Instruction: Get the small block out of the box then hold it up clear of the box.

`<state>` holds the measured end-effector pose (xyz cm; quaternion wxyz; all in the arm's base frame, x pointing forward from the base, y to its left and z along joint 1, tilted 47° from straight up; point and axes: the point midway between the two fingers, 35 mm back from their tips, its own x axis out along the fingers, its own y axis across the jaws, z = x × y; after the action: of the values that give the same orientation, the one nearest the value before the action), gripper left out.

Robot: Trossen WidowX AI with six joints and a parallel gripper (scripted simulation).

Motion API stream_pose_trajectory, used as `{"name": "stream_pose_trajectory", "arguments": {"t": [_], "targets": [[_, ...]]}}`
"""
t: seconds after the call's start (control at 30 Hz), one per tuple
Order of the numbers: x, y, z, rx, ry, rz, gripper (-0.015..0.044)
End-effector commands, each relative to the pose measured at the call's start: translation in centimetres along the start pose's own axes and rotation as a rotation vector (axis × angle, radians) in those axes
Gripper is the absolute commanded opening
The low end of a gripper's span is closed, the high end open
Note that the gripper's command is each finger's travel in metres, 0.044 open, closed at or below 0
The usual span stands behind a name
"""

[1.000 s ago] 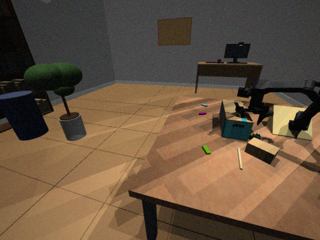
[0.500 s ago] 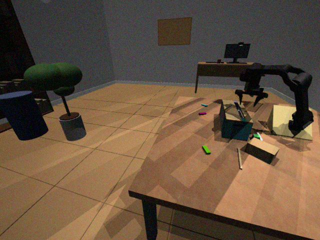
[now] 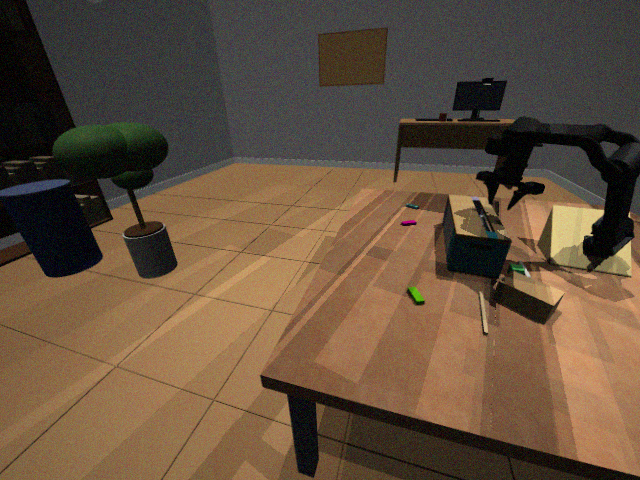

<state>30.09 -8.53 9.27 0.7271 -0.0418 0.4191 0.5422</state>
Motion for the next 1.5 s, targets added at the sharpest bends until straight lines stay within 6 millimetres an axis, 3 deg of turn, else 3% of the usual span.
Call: {"name": "stream_pose_trajectory", "arguments": {"t": [0.0,0.13,0.77,1.47], "targets": [[-0.1,1.9,2.1,0.631,-0.035,-0.044,0.0285],[-0.3,3.0,3.2,0.948,-0.063,-0.064,0.0285],[-0.4,6.5,6.1,1.897,-0.193,-0.064,0.0285],[-0.3,10.4,8.5,2.934,-0.365,0.13,0.0285]]}}
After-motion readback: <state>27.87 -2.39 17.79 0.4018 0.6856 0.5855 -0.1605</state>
